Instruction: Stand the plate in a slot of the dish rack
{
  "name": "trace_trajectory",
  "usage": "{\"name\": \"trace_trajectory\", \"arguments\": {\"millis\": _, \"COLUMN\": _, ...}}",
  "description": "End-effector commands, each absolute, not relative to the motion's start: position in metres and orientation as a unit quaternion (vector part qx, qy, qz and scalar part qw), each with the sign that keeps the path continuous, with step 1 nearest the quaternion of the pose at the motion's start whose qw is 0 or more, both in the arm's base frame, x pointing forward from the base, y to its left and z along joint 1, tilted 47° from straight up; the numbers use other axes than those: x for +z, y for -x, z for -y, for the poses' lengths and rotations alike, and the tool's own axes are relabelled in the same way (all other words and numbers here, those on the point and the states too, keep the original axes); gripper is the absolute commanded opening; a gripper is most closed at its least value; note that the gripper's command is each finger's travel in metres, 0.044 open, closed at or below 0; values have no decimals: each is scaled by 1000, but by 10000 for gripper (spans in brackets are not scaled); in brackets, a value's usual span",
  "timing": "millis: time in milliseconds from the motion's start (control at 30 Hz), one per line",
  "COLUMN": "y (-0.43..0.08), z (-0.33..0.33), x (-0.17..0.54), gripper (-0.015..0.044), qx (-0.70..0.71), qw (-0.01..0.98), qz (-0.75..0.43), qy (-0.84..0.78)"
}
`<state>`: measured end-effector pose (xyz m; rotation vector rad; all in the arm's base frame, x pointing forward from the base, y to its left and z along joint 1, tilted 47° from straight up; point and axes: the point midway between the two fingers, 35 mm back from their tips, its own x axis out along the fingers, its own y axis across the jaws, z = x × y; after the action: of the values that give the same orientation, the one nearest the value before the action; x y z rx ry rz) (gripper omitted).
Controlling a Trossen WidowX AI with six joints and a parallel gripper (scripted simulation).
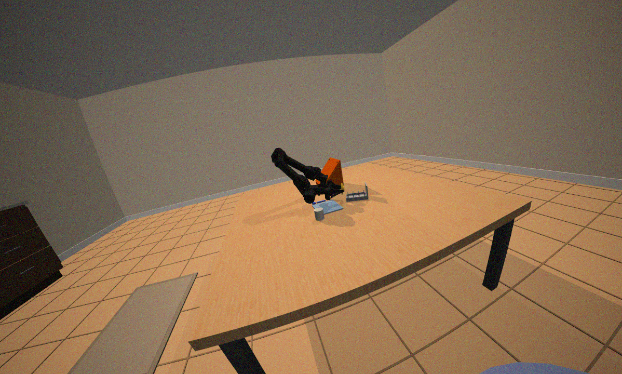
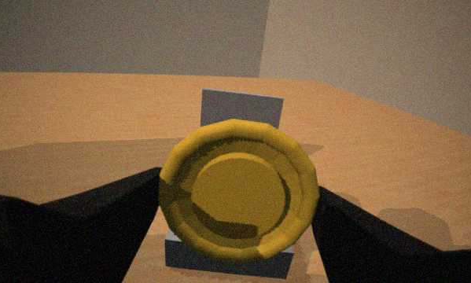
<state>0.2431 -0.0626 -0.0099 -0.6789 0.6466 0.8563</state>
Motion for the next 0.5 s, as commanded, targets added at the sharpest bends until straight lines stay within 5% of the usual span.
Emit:
{"name": "trace_trajectory", "arguments": {"millis": 0, "y": -243, "z": 62, "x": -9, "gripper": 0, "qx": 401, "qw": 806, "qz": -296, "qy": 320}}
{"name": "trace_trajectory", "arguments": {"millis": 467, "y": -257, "z": 49, "x": -26, "gripper": 0, "qx": 400, "qw": 805, "qz": -298, "qy": 321}}
